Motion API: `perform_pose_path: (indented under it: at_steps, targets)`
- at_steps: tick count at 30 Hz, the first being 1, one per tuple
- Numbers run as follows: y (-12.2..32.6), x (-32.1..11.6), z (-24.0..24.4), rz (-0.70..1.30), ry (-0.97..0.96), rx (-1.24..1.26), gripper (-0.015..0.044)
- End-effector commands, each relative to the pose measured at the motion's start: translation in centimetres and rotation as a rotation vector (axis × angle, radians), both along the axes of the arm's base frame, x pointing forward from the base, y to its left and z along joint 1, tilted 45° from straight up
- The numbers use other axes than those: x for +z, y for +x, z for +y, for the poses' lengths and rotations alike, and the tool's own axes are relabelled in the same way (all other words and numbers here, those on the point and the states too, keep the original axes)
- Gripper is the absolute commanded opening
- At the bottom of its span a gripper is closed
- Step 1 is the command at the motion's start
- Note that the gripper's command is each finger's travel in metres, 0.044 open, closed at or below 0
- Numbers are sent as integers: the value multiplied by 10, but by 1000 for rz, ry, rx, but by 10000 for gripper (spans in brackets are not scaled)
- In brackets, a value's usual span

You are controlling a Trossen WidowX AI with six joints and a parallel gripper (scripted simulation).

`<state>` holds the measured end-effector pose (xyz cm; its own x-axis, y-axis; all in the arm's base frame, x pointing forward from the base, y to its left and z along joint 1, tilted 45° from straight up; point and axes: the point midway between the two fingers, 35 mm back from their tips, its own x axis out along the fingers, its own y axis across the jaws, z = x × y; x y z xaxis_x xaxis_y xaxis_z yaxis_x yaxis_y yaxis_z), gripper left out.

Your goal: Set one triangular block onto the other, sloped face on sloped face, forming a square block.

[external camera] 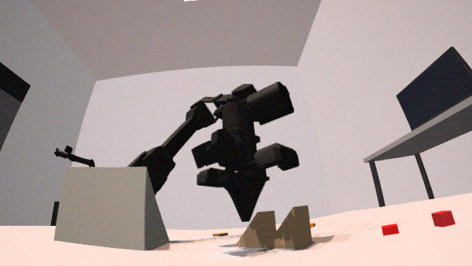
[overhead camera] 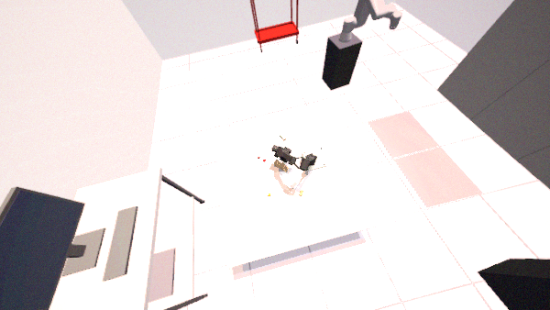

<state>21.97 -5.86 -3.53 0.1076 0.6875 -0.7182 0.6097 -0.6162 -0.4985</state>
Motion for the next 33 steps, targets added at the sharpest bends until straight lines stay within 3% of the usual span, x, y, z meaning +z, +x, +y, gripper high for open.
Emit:
perform_pose_path:
  at_steps: [1,19,33]
  targets:
    - [0,-5,5,4,5,-4,0]
    - [1,-23,25,3,9,-4,0]
    - [19,-11,29,2,9,-3,0]
